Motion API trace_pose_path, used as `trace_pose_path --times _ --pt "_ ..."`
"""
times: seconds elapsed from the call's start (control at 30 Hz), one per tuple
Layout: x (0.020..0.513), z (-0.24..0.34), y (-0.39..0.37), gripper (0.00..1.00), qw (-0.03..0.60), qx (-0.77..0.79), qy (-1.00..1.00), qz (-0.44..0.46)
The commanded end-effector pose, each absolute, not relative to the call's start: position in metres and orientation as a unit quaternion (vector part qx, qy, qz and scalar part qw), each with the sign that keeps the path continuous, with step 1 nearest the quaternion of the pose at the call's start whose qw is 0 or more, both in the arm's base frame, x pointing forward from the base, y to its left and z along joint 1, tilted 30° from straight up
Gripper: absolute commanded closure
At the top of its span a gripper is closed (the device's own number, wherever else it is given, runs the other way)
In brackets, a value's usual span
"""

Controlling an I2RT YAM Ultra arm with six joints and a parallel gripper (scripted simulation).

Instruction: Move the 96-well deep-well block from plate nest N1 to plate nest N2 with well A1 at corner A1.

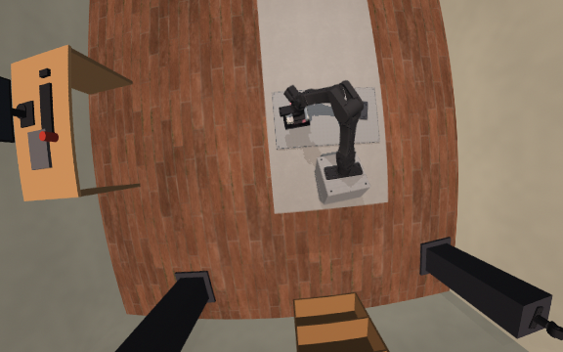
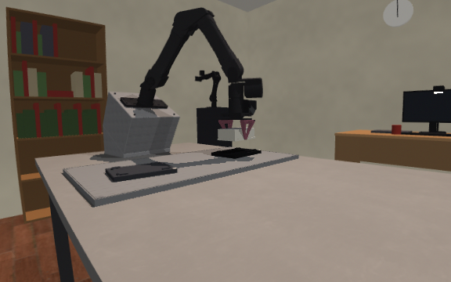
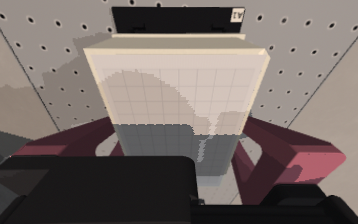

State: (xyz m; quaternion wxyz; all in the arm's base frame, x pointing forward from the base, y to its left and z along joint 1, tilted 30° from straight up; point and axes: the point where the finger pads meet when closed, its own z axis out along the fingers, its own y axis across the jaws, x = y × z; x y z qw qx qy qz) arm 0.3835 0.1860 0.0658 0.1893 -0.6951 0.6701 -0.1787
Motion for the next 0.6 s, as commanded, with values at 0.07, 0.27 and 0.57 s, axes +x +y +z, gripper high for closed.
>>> trace_pose_path --times 0.07,0.27,0.57 --pt "0.379 0.079 0.187 1.0 0.194 -0.694 0.67 -0.178" --pt "0.374 0.086 0.187 1.0 0.194 -0.694 0.67 -0.178" --pt "0.368 0.097 0.187 1.0 0.194 -0.694 0.67 -0.178"
